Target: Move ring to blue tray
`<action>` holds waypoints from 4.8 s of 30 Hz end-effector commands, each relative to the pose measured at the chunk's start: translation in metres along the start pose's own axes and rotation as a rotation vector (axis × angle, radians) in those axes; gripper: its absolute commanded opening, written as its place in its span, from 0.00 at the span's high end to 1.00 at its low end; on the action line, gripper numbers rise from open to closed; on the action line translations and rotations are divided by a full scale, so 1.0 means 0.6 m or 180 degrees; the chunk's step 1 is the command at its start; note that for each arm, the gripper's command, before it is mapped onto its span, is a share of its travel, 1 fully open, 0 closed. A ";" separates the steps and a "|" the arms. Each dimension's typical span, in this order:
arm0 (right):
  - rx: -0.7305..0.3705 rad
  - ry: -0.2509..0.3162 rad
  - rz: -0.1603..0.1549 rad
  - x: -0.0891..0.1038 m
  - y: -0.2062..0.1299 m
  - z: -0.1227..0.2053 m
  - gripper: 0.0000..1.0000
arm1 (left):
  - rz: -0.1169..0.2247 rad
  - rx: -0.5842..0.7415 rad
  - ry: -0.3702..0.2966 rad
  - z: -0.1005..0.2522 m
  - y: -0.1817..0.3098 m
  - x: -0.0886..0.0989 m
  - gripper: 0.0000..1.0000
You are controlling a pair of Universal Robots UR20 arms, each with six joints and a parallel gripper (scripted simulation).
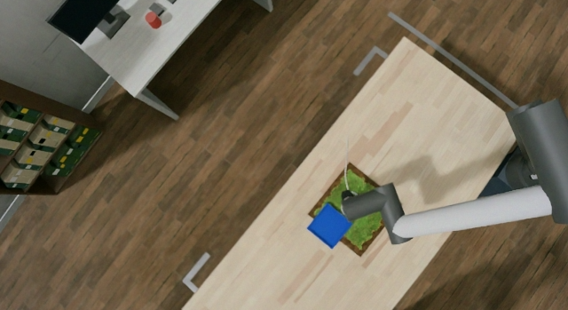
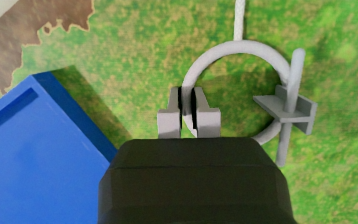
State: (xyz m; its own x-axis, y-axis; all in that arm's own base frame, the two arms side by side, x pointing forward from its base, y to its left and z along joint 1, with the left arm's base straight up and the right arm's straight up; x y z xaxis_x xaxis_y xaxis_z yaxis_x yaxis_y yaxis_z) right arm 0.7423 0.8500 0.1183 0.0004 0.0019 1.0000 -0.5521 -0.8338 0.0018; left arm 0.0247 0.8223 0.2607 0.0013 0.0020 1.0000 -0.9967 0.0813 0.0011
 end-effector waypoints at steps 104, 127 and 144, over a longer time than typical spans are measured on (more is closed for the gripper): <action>-0.0007 0.0002 0.0035 0.051 0.007 -0.009 1.00 | 0.0003 -0.0001 -0.0006 -0.004 0.001 0.002 0.00; -0.0002 -0.0229 -0.0009 0.038 0.028 0.002 1.00 | 0.0003 -0.0001 -0.0006 -0.004 0.001 0.002 0.00; -0.0003 -0.0536 -0.0012 0.040 0.019 0.022 1.00 | 0.0003 -0.0001 -0.0006 -0.004 0.001 0.002 0.00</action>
State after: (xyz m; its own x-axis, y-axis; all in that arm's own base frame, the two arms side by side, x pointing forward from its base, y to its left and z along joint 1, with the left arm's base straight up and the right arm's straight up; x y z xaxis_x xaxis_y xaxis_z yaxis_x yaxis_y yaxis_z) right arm 0.7442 0.8316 0.1401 0.1361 -0.0813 0.9874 -0.5542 -0.8323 0.0079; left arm 0.0247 0.8223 0.2607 0.0012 0.0019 1.0000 -0.9967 0.0813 0.0011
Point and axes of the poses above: on each arm, the point where the finger pads meet when closed, its own x axis back along the fingers, its own y axis across the jaws, z = x × y, the point moved 10 cm from there along x, back along the fingers, and after that the axes turned 3 degrees about -x, right-handed, at the moved point
